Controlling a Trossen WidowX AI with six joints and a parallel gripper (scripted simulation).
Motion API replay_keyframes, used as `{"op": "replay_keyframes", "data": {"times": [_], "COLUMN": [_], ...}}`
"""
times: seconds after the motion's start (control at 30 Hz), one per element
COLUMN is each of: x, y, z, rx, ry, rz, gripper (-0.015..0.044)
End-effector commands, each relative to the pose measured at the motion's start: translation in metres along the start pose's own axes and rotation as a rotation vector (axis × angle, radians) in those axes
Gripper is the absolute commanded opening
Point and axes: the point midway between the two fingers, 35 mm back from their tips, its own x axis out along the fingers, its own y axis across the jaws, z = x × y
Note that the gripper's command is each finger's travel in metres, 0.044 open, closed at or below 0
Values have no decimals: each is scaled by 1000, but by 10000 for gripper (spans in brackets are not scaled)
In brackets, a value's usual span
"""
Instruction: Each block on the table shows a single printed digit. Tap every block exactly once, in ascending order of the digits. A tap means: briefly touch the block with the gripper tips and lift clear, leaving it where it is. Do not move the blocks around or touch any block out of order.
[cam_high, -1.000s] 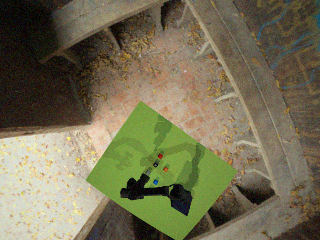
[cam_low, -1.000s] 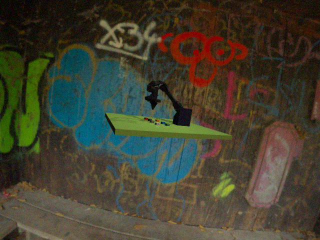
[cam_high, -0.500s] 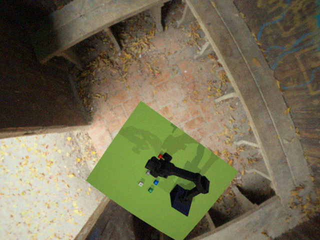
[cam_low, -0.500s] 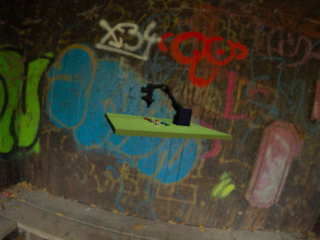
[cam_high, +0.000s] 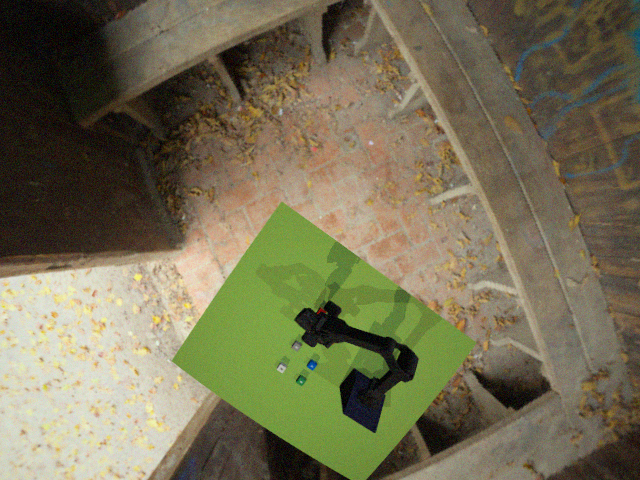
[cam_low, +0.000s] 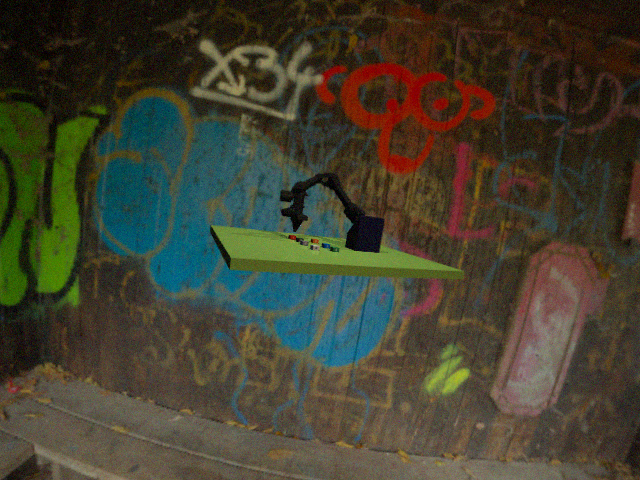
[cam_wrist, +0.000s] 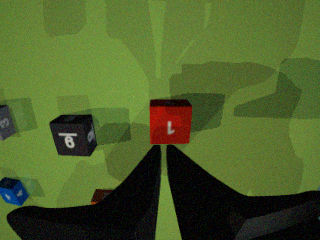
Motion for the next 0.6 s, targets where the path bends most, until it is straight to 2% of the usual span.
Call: {"op": "replay_keyframes", "data": {"times": [0.0, 0.57], "x": [3, 27], "y": [0, 0], "z": [1, 1], "rx": [-4, -4], "ry": [-9, -9], "rz": [-3, -4], "gripper": [20, 20]}}
